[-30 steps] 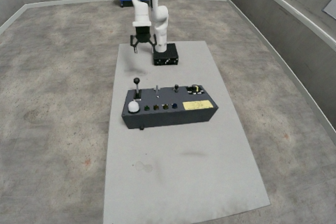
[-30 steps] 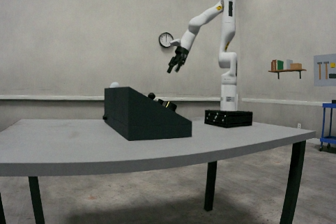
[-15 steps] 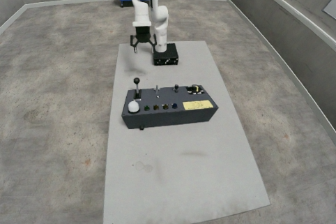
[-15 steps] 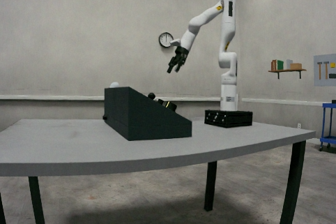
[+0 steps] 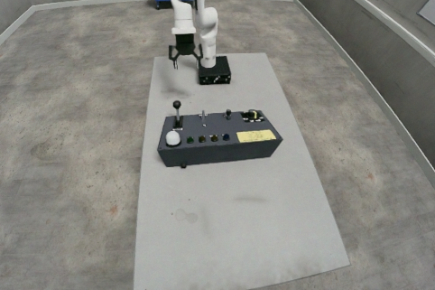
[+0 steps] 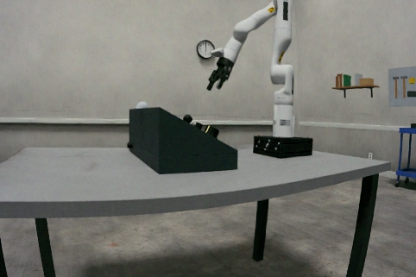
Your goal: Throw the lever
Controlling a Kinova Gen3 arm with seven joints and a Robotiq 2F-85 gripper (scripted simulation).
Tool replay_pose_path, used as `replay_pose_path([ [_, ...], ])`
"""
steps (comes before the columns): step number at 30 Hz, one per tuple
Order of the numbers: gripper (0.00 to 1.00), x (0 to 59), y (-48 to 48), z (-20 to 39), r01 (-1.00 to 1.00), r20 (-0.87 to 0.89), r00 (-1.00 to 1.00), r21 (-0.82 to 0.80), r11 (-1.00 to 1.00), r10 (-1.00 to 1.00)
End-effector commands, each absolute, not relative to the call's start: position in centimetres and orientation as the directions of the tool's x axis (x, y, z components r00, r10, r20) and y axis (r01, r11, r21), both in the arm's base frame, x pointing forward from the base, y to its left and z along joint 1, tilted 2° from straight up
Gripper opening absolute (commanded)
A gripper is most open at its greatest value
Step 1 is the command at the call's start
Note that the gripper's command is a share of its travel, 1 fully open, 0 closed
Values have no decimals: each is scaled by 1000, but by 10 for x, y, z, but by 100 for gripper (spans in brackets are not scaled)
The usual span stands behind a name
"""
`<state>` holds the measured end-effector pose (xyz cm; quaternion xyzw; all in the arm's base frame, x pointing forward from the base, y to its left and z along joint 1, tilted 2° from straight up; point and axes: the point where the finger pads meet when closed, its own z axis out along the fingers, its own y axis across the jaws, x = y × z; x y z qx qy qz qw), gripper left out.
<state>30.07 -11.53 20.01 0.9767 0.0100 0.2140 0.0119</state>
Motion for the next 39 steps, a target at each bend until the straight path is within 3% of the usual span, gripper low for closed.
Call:
replay_pose_path([
  [1, 100, 301, -115, 201, 14, 419, 908, 28, -1000, 25],
  [39, 100, 297, -115, 210, 14, 419, 908, 28, -1000, 25],
])
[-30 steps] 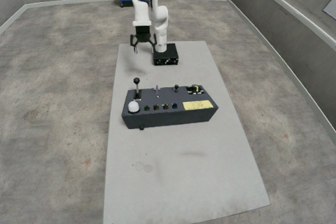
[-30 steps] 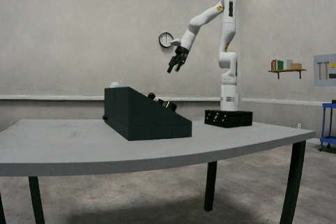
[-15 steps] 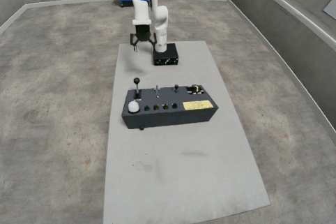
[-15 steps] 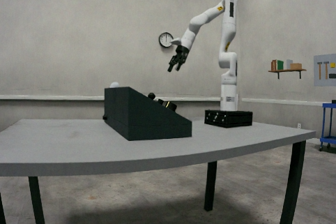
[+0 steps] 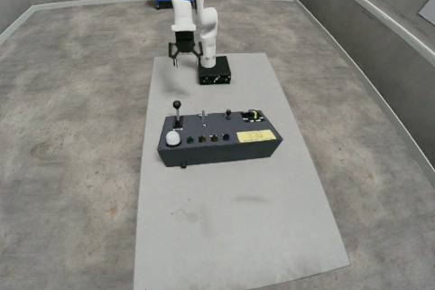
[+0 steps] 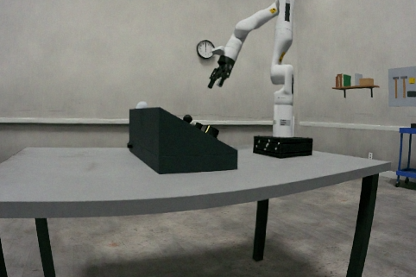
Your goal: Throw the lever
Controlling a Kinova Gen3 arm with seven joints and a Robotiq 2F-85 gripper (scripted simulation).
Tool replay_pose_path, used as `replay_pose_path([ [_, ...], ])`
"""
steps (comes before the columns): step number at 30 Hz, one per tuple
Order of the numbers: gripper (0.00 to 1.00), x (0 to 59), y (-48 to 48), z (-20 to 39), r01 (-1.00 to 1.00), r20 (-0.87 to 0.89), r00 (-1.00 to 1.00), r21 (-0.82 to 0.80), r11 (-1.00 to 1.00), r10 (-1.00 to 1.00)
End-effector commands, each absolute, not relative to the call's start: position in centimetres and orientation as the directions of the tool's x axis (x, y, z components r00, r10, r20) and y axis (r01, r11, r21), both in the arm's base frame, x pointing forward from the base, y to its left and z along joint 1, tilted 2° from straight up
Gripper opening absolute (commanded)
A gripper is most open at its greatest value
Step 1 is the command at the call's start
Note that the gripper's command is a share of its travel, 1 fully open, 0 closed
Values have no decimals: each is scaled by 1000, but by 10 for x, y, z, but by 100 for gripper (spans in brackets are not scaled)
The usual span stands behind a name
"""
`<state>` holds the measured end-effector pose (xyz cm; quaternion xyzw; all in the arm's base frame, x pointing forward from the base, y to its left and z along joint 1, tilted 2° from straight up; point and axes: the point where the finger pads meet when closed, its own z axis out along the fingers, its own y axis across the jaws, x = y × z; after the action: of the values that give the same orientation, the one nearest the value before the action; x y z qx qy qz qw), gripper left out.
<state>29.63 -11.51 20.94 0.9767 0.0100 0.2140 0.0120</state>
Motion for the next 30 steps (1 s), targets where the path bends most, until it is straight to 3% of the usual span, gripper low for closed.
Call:
replay_pose_path([
  [1, 100, 297, -115, 210, 14, 419, 908, 28, -1000, 25],
  [30, 100, 344, -141, 195, 23, 409, 912, 48, -999, 40],
])
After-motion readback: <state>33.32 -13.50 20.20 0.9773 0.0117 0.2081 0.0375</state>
